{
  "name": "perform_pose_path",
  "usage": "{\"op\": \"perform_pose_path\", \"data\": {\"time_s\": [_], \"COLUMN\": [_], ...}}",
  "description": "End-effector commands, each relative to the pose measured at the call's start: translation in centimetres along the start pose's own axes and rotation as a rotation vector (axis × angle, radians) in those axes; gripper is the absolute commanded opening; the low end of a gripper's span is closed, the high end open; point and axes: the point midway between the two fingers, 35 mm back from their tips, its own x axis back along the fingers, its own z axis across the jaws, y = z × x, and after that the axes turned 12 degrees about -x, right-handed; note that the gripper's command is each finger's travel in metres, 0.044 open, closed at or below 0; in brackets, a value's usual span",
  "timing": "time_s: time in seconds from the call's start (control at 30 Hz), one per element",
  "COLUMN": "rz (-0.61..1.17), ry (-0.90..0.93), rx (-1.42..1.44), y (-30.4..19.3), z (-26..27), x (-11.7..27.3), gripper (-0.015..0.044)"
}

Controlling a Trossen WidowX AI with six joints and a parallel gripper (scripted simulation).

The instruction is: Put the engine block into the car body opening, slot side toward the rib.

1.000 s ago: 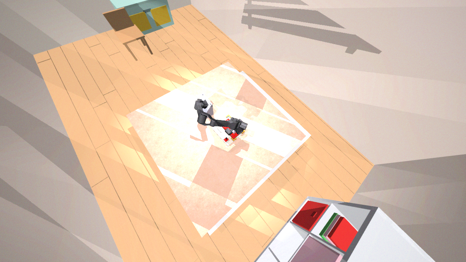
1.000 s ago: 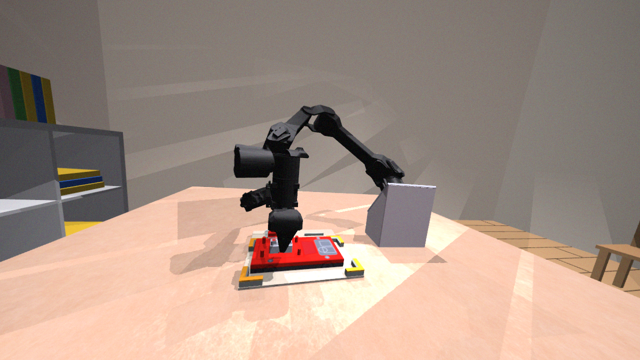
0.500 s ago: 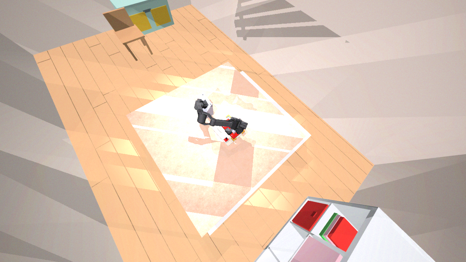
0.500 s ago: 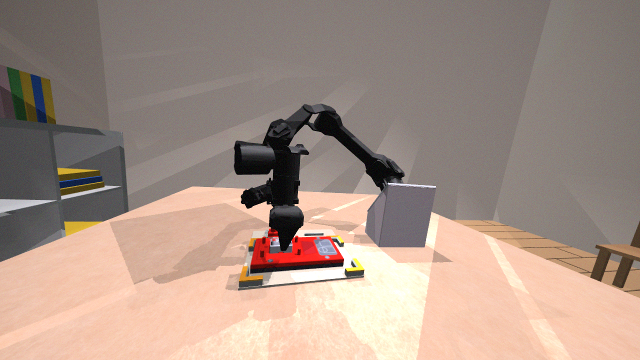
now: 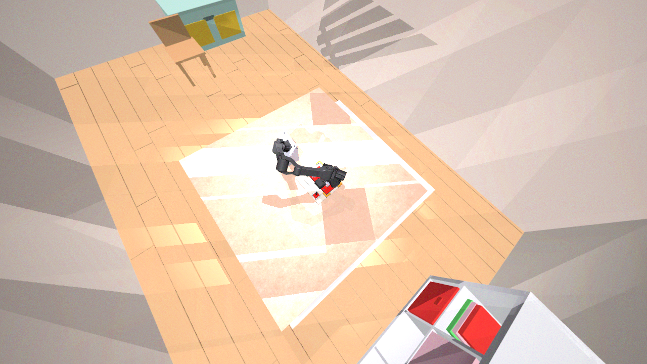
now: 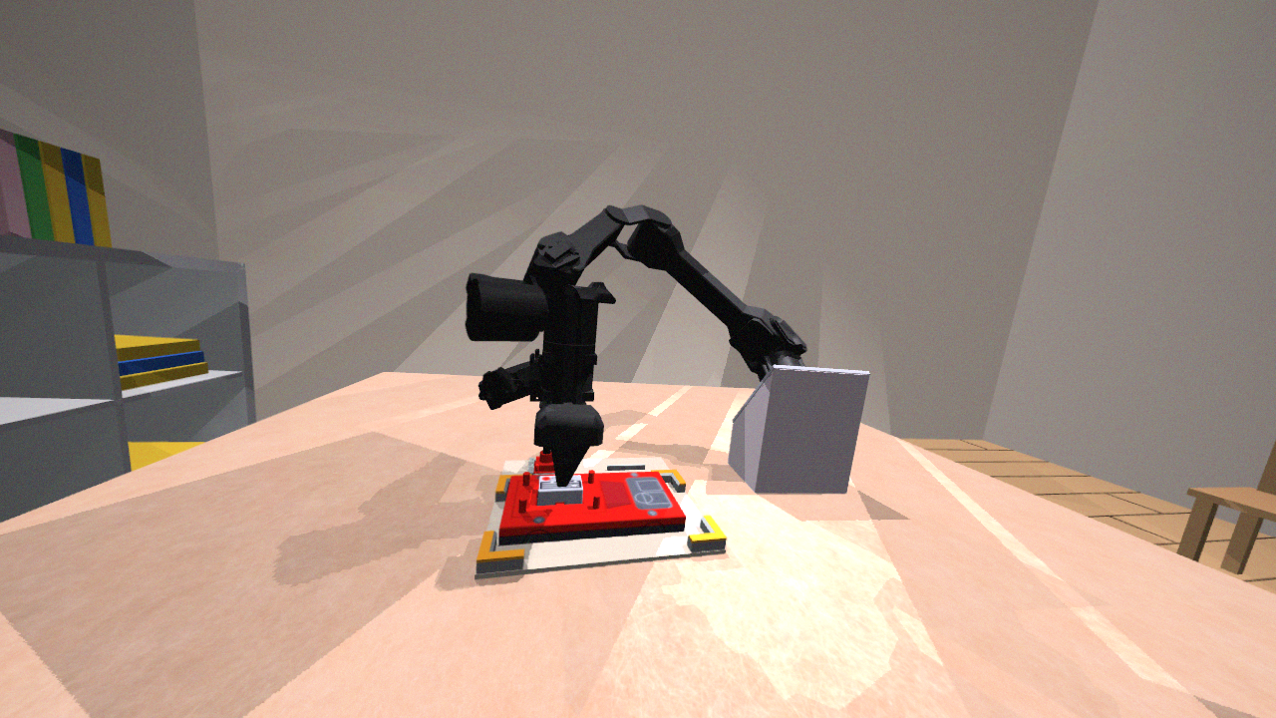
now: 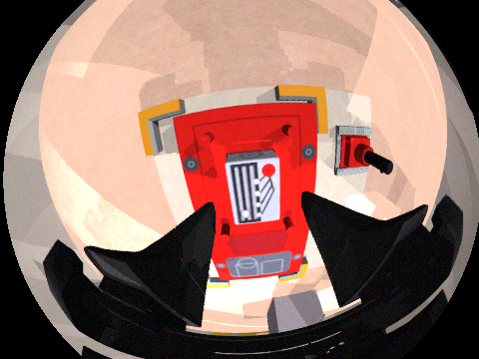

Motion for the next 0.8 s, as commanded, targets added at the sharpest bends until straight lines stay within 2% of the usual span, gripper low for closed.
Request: {"op": "perform_pose_path", "data": {"time_s": [0.0,0.23,0.77], "rz": [0.000,0.000,0.000], "ry": [0.004,0.004,0.004], "rx": [-0.001,-0.001,-0.001], "y": [-0.03,-0.03,-0.03], "z": [0.09,0.09,0.09], "x": [0.17,0.17,0.17], "gripper": [0.0177,0.0000,0.0000]}}
